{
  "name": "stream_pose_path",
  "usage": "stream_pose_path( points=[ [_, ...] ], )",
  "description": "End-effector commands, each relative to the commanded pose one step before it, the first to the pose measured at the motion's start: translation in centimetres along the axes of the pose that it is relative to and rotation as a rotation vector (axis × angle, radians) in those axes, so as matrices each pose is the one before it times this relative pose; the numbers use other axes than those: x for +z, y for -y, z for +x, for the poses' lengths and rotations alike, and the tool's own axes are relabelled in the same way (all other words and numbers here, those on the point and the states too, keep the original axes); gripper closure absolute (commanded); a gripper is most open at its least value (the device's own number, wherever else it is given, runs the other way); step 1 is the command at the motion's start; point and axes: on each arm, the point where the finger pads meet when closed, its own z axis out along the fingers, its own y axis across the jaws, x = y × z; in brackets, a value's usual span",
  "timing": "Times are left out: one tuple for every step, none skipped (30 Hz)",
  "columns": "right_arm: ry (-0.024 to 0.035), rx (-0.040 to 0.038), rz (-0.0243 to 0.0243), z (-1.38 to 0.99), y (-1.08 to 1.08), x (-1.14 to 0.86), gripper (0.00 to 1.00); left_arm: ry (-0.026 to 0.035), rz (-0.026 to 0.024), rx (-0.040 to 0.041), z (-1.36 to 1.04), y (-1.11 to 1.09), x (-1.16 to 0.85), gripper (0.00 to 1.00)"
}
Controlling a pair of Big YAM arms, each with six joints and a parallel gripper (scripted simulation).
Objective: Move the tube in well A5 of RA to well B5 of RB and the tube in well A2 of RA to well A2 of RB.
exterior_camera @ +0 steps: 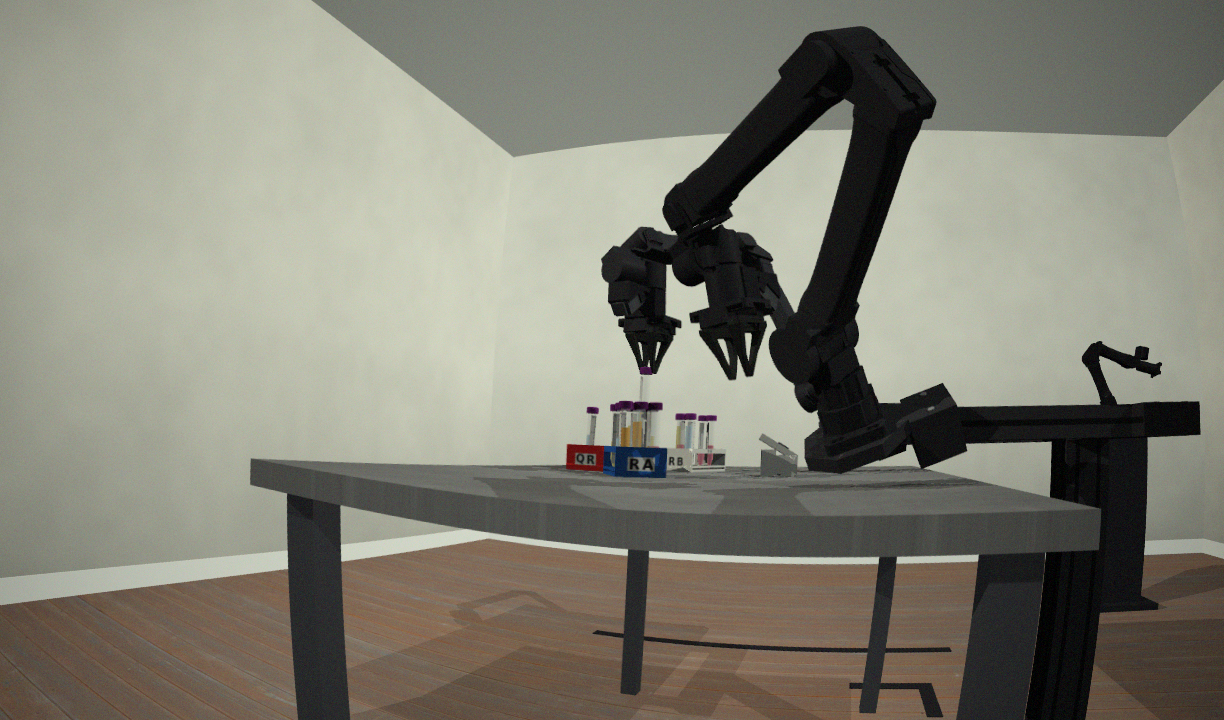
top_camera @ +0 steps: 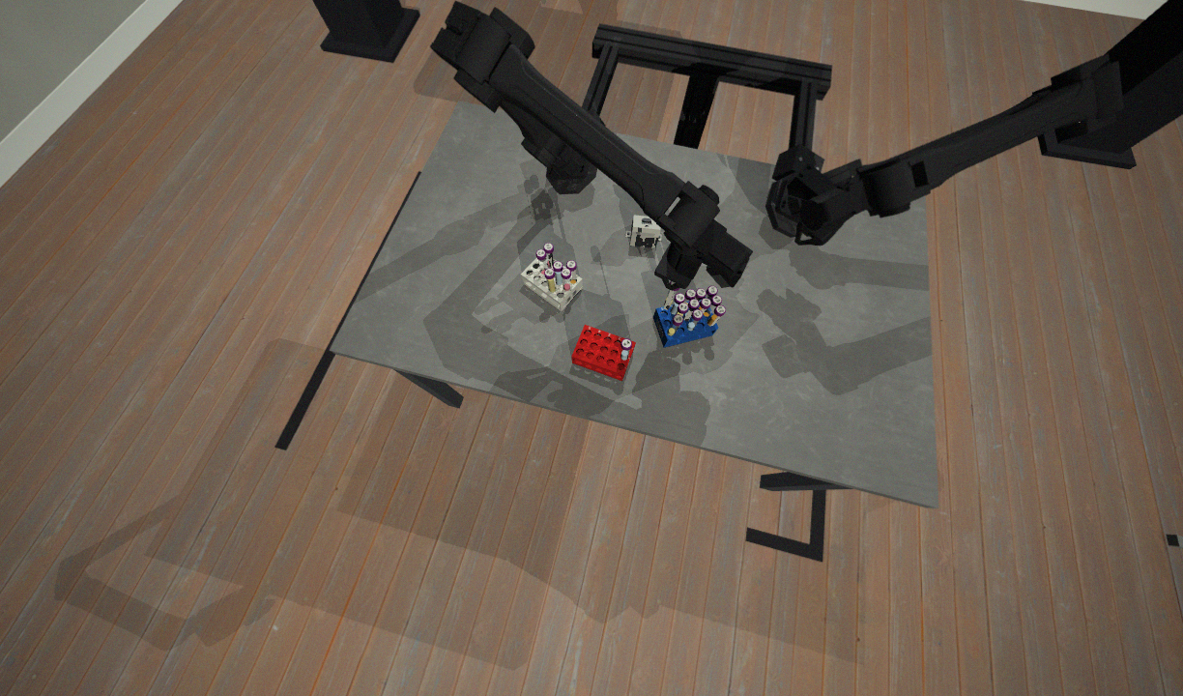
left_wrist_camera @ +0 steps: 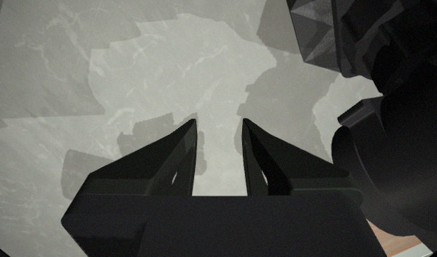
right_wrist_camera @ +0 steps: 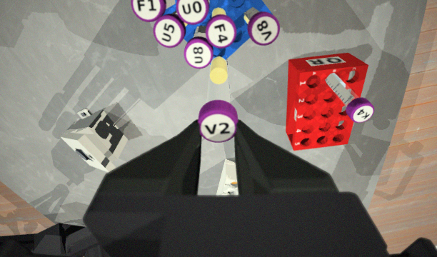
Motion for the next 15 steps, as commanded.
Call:
stream_pose_path(
  points=[
    [0.04404,0.02002,0.01135,-1.797,0.617,-2.425,1.00,0.00893,-0.02365,-0.00907,0.070,-0.792,-0.953,0.70],
    [0.01840,0.00613,0.00453,0.251,0.139,-0.933,1.00,0.00000,0.00000,0.00000,0.000,0.000,0.000,0.70],
    [-0.01650,-0.00922,-0.00394,1.060,-0.752,0.728,1.00,0.00000,0.00000,0.00000,0.000,0.000,0.000,0.70],
    [0.00000,0.00000,0.00000,0.000,0.000,0.000,1.00,0.00000,0.00000,0.00000,0.000,0.000,0.000,0.70],
    [0.00000,0.00000,0.00000,0.000,0.000,0.000,1.00,0.00000,0.00000,0.00000,0.000,0.000,0.000,0.70],
    [-0.04521,0.00578,-0.01465,0.812,0.015,2.302,1.00,0.00000,0.00000,0.00000,0.000,0.000,0.000,0.70],
    [0.01200,0.00868,0.00219,-0.028,0.071,-0.084,1.00,0.00000,0.00000,0.00000,0.000,0.000,0.000,0.70],
    [0.00780,0.00224,0.00192,0.096,-0.078,-0.223,1.00,0.00000,0.00000,0.00000,0.000,0.000,0.000,0.70],
    [0.01138,-0.00064,0.00339,0.111,-0.172,-0.493,1.00,0.00000,0.00000,0.00000,0.000,0.000,0.000,0.70],
    [0.00714,-0.00319,0.00241,0.061,-0.279,-0.293,1.00,0.00000,0.00000,0.00000,0.000,0.000,0.000,0.70],
    [0.00202,-0.00531,0.00162,0.025,-0.359,-0.059,1.00,0.00000,0.00000,0.00000,0.000,0.000,0.000,0.70],
    [-0.00376,-0.00650,-0.00015,0.006,-0.408,0.213,1.00,0.00000,0.00000,0.00000,0.000,0.000,0.000,0.70],
    [-0.00427,-0.00687,-0.00048,-0.001,-0.427,0.233,1.00,0.00000,0.00000,0.00000,0.000,0.000,0.000,0.70],
    [-0.00234,-0.00226,-0.00065,0.083,-0.226,0.152,1.00,0.00000,0.00000,0.00000,0.000,0.000,0.000,0.70],
    [0.00127,0.00359,-0.00041,0.189,0.028,-0.004,1.00,0.00000,0.00000,0.00000,0.000,0.000,0.000,0.70]
  ],
)
